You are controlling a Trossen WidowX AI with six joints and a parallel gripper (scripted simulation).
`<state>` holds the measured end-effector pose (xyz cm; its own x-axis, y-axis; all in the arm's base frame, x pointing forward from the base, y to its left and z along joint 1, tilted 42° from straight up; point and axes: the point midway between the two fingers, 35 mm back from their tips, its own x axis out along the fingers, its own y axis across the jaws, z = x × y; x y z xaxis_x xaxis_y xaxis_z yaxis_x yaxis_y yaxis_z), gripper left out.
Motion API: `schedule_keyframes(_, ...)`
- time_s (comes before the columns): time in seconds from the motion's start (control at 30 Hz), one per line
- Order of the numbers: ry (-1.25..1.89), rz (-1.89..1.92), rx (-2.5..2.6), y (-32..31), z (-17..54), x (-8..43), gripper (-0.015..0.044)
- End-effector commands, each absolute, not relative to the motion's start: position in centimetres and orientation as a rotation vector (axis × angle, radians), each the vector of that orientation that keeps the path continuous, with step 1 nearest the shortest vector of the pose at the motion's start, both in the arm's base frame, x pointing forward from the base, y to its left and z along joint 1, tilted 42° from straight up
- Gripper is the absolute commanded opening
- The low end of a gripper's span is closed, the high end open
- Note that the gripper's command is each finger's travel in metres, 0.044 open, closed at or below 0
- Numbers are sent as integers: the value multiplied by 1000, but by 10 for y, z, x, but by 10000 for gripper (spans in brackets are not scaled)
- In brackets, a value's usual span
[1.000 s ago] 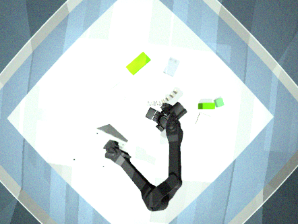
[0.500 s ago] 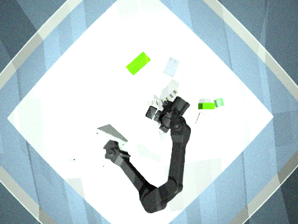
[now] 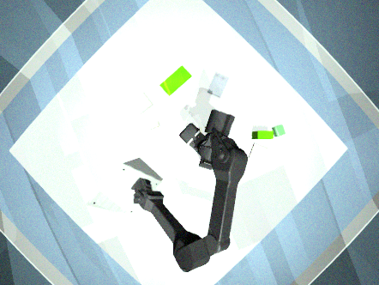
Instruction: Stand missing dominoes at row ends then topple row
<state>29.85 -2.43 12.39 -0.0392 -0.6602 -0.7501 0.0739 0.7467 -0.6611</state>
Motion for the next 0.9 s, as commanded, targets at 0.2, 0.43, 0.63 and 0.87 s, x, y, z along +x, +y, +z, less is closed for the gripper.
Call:
schedule_keyframes(0.2, 1194, -1084, 23, 54, 55, 295, 107)
schedule_keyframes(0.43, 1136, -1146, 99, 64, 45, 292, 107)
schedule_keyframes(0.63, 1136, -1146, 99, 64, 45, 292, 107)
schedule_keyframes(0.87, 1138, -1143, 102, 44, 18, 296, 107)
